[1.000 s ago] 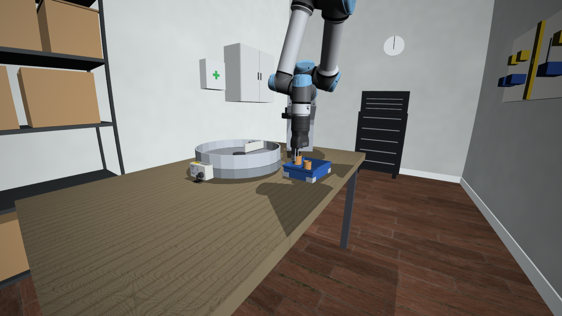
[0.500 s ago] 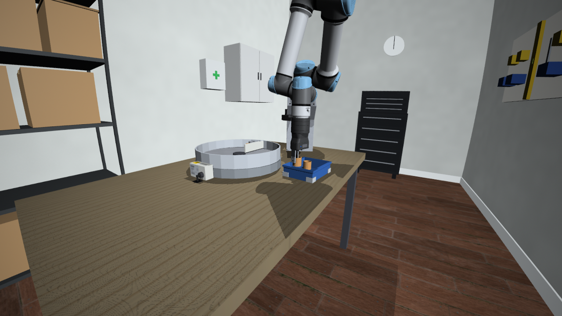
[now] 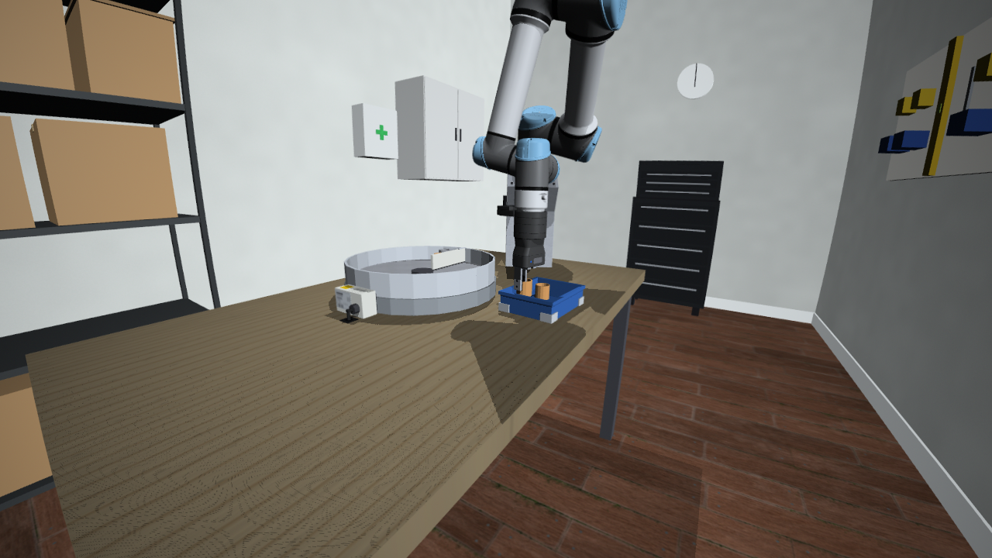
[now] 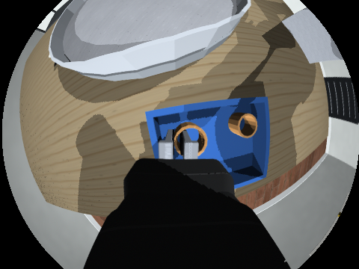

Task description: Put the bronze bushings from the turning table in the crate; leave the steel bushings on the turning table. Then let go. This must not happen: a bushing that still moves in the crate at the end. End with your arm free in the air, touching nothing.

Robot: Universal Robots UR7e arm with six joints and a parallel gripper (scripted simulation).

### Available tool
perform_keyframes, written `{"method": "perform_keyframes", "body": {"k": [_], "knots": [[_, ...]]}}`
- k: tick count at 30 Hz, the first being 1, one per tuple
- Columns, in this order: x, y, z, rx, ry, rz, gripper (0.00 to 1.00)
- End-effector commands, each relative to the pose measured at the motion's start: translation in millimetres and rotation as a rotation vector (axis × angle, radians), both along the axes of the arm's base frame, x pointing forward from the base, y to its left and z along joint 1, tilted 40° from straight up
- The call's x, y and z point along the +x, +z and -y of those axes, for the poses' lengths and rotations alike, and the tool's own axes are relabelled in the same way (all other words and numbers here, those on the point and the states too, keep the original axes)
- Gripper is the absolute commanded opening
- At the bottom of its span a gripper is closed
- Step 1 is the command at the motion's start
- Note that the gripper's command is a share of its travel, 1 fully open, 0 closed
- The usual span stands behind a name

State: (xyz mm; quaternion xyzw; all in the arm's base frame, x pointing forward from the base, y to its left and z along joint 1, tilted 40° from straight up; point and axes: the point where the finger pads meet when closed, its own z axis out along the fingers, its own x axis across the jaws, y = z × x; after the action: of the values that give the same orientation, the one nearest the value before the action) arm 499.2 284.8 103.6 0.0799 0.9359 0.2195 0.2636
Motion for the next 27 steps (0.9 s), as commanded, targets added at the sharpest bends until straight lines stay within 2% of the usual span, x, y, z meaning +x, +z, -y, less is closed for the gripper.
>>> {"method": "perform_keyframes", "body": {"k": [1,27], "knots": [[1.3,-1.2,-0.9,0.000,0.000,0.001,0.00],[5.8,-7.7,-4.0,0.000,0.000,0.001,0.00]]}}
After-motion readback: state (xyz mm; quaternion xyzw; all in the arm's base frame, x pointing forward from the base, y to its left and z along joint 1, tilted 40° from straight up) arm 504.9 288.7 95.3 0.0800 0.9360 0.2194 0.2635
